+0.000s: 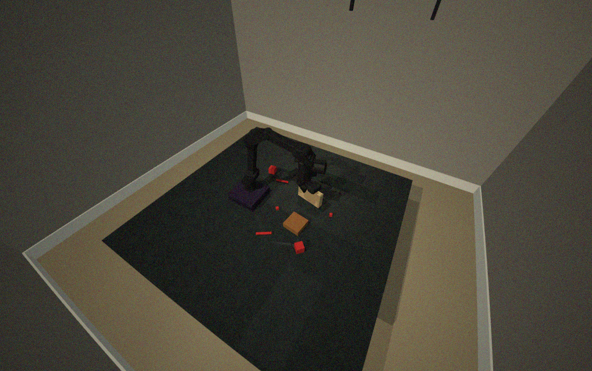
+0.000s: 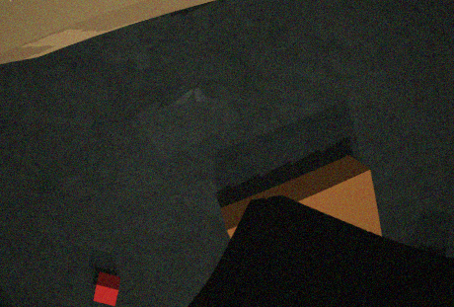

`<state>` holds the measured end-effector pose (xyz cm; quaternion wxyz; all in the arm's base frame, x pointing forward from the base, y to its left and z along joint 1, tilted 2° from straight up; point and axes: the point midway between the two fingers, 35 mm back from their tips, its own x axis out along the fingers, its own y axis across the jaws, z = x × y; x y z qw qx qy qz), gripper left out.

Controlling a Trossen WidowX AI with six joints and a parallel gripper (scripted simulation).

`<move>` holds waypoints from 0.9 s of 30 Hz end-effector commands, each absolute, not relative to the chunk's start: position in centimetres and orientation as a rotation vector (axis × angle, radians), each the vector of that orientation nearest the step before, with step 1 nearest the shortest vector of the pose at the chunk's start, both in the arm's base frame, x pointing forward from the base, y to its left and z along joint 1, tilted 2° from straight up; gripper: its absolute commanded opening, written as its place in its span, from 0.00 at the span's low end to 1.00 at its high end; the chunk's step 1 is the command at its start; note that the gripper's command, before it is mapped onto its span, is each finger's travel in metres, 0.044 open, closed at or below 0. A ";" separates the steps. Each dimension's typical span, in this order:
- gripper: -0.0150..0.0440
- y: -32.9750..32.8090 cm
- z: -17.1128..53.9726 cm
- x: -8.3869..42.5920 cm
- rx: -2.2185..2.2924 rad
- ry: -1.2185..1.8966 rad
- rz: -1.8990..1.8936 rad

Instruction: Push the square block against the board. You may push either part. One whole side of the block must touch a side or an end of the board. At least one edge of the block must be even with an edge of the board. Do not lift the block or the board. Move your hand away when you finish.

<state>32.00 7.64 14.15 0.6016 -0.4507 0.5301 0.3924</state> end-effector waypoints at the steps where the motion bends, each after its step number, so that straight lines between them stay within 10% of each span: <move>1: 0.25 10.9 13.0 31.5 -1.117 1.226 1.036; 27: 0.25 12.6 7.9 32.0 -1.129 1.225 1.056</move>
